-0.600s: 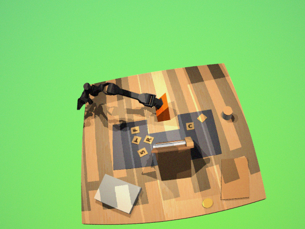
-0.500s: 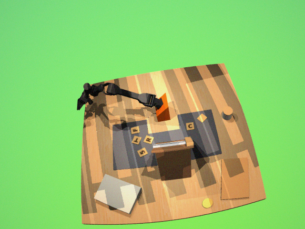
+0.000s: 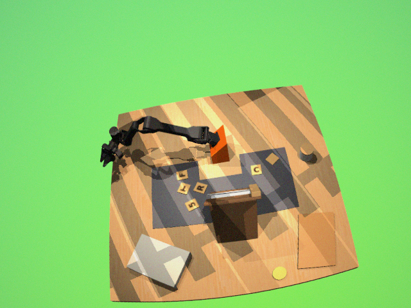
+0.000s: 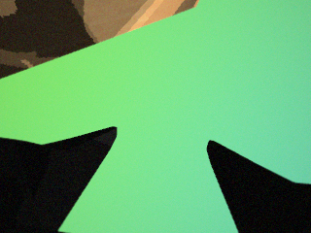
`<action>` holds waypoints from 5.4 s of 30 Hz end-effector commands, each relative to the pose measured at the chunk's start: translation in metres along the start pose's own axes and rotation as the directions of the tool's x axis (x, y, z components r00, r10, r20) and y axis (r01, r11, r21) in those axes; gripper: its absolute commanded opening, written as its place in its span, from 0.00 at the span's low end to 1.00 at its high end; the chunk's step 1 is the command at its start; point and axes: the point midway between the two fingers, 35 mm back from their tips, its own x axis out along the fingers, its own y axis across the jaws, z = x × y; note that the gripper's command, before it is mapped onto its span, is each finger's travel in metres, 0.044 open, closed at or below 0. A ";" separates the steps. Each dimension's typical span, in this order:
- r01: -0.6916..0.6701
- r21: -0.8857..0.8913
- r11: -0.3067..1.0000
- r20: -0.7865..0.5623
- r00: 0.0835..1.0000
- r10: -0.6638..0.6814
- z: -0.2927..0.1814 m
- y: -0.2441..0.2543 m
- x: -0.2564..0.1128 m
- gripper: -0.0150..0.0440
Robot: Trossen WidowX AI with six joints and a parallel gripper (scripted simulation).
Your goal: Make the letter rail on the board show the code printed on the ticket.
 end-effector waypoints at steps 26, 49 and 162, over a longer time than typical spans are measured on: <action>0.135 0.824 0.550 -0.033 0.981 -0.191 0.148 -0.099 0.177 1.00; -0.160 0.986 -0.049 0.146 0.965 -0.217 0.314 -0.231 0.225 1.00; -0.652 0.067 0.755 0.812 0.475 0.339 0.560 -0.426 -0.188 1.00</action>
